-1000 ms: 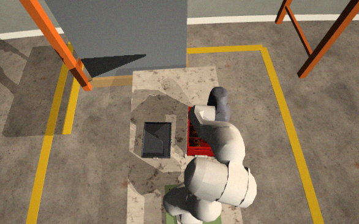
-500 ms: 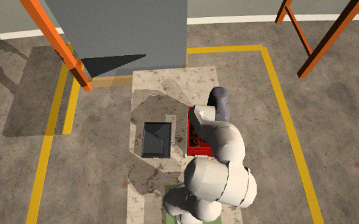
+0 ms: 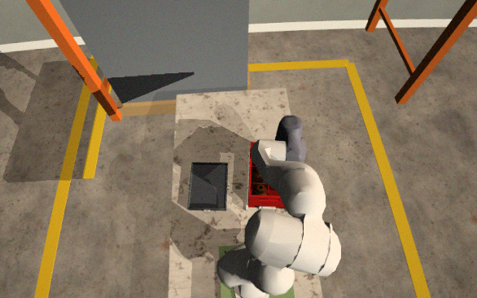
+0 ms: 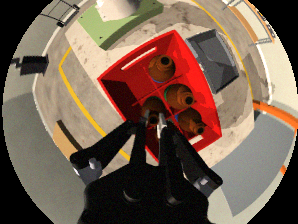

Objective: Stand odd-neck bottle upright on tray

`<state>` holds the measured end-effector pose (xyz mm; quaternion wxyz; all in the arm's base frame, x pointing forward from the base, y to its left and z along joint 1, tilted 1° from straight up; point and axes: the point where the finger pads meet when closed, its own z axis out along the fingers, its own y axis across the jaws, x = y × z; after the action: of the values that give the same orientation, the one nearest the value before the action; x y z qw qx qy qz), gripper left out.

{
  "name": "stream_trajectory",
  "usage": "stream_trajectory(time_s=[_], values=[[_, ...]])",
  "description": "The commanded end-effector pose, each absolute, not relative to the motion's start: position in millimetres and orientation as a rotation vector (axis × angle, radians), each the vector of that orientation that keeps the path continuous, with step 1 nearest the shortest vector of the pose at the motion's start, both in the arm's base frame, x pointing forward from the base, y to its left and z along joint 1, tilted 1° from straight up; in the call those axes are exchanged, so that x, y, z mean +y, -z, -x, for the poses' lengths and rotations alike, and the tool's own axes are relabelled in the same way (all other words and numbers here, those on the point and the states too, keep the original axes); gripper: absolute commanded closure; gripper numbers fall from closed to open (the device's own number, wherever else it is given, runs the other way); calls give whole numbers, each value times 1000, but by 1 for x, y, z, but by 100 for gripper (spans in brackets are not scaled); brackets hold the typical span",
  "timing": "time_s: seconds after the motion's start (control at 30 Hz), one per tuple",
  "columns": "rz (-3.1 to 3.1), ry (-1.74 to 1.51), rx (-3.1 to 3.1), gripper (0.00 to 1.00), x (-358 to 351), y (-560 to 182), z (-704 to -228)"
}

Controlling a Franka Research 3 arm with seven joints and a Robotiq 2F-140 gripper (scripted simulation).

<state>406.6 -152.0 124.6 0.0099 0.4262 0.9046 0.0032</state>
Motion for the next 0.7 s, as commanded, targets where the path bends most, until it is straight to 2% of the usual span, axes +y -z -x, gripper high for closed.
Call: stream_trajectory(time_s=[0.0, 0.5, 0.53, 0.67], values=[[-1325, -10, 2828, 90, -151, -124, -406], [-1325, -10, 2828, 90, -151, -124, -406], [-1325, -10, 2828, 56, -151, -124, -406], [-1325, -10, 2828, 56, -151, -124, -406]])
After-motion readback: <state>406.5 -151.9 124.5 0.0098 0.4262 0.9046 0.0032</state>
